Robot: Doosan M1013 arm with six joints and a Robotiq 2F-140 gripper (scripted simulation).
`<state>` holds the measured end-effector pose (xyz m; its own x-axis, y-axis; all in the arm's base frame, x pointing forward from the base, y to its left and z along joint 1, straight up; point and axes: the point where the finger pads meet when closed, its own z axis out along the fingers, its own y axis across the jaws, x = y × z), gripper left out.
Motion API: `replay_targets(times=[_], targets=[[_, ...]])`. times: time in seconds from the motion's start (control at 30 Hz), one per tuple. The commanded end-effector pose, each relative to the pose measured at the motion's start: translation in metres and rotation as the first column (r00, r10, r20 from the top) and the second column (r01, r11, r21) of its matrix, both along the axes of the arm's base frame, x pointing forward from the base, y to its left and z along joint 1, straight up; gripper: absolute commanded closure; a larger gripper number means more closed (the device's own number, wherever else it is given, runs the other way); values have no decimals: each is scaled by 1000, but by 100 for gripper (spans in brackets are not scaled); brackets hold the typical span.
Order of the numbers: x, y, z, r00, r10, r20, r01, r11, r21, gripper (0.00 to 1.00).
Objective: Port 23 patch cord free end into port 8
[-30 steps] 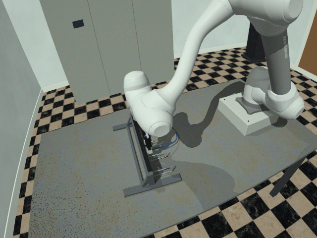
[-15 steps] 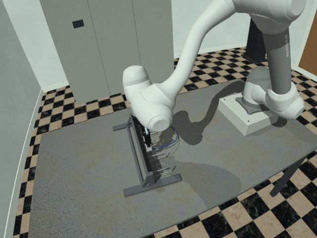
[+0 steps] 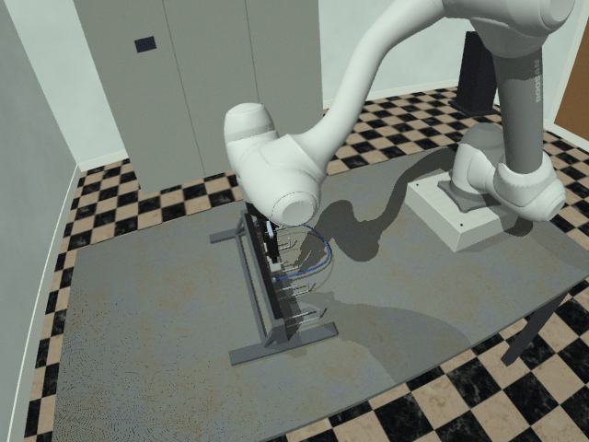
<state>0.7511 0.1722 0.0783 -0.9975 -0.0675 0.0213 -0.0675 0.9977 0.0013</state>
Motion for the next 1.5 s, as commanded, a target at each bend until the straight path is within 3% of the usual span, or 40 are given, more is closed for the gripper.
replay_targets(times=[0.0, 0.43, 0.47, 1.47], targets=[[0, 0, 7, 1000, 0, 0, 0, 1000, 0, 78], [0, 0, 15, 1000, 0, 0, 0, 1000, 0, 78], [0, 0, 15, 1000, 0, 0, 0, 1000, 0, 100], [0, 0, 15, 1000, 0, 0, 0, 1000, 0, 100]])
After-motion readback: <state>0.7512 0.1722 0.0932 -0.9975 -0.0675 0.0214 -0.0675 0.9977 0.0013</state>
